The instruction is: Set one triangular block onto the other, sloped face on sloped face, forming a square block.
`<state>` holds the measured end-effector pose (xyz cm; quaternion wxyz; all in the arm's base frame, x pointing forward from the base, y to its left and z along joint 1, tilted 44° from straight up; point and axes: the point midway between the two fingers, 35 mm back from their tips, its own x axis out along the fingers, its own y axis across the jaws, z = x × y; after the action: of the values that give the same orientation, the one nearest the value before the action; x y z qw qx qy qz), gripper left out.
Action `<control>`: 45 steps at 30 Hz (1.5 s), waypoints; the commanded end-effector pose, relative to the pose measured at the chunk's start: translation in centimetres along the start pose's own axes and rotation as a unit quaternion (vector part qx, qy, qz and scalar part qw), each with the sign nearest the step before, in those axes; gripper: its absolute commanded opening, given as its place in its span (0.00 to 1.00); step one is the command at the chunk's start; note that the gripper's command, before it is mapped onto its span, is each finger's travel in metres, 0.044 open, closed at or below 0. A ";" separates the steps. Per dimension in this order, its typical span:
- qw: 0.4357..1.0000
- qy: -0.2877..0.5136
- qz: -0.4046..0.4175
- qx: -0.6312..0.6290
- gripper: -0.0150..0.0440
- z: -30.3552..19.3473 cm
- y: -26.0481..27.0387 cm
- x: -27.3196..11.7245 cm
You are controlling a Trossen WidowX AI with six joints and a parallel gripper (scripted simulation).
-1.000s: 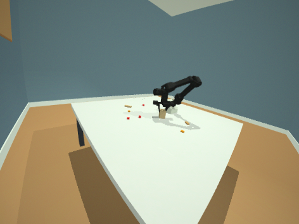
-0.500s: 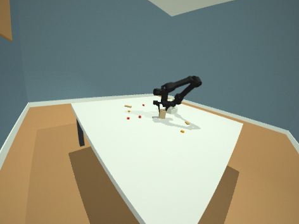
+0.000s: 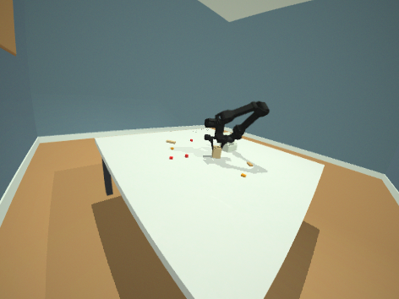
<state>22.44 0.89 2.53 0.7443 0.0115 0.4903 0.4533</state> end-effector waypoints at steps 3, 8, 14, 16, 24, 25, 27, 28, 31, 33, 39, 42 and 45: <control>1.000 -0.001 0.000 0.000 0.25 0.0 0.0 0.0; 1.000 0.000 0.000 0.000 0.34 0.0 0.0 0.0; 1.000 0.000 0.000 0.000 0.61 0.0 0.0 0.0; 1.000 0.000 0.000 0.000 0.70 0.0 0.0 0.0; 1.000 0.000 0.000 0.000 1.00 0.0 0.0 0.0; 1.000 0.000 0.000 0.000 1.00 0.0 0.0 0.0; 1.000 0.000 0.000 0.000 1.00 0.0 0.0 0.0; 1.000 0.000 0.000 0.000 1.00 0.0 0.0 0.0; 1.000 0.000 0.000 0.000 1.00 0.0 -0.1 -0.2; 1.000 0.002 -0.003 0.001 1.00 0.1 -0.4 -1.9; 1.000 0.003 -0.002 0.001 1.00 0.0 -0.3 -10.1; 1.000 0.002 -0.001 0.001 1.00 -0.1 -0.1 -11.0; 1.000 0.002 -0.001 0.001 1.00 -0.1 -0.1 -11.0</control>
<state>21.60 -6.43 9.83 0.7473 0.0118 0.4911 0.4474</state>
